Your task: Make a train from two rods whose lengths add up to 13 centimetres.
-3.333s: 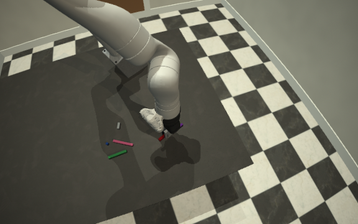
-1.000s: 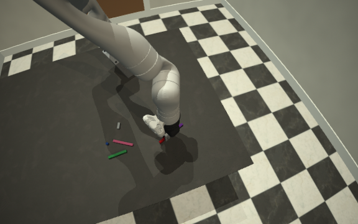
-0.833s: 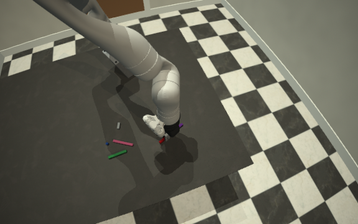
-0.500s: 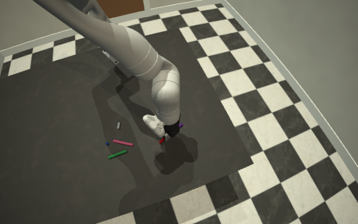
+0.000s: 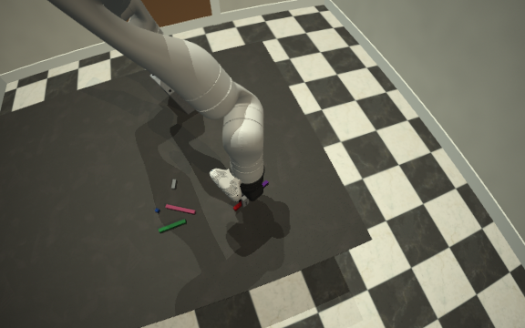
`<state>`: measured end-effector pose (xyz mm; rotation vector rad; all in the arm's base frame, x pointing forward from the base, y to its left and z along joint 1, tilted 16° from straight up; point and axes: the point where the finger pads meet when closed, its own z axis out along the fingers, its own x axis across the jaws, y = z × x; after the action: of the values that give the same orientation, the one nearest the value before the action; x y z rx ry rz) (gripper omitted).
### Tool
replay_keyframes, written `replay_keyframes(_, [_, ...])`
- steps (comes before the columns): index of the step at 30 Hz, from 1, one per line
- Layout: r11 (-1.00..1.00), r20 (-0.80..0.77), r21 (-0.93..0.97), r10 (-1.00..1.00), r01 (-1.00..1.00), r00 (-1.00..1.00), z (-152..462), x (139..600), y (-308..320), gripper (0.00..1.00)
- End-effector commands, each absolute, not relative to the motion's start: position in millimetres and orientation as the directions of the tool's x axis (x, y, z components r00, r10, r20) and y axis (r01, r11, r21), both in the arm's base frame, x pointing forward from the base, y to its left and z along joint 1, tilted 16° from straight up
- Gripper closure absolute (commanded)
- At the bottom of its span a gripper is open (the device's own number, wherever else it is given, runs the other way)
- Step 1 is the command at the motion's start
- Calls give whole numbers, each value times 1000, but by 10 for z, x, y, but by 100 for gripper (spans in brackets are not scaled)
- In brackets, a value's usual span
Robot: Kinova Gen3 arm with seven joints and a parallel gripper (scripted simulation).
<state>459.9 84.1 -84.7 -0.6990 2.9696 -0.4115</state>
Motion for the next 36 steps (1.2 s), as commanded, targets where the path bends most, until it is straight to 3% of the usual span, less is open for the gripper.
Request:
replay_keyframes(1, [861,0,-272,-447,-430,-895,-865,4601,840,76])
replay_keyframes(36, [861,0,-272,-447,-430,-895,-938,4610,821,76])
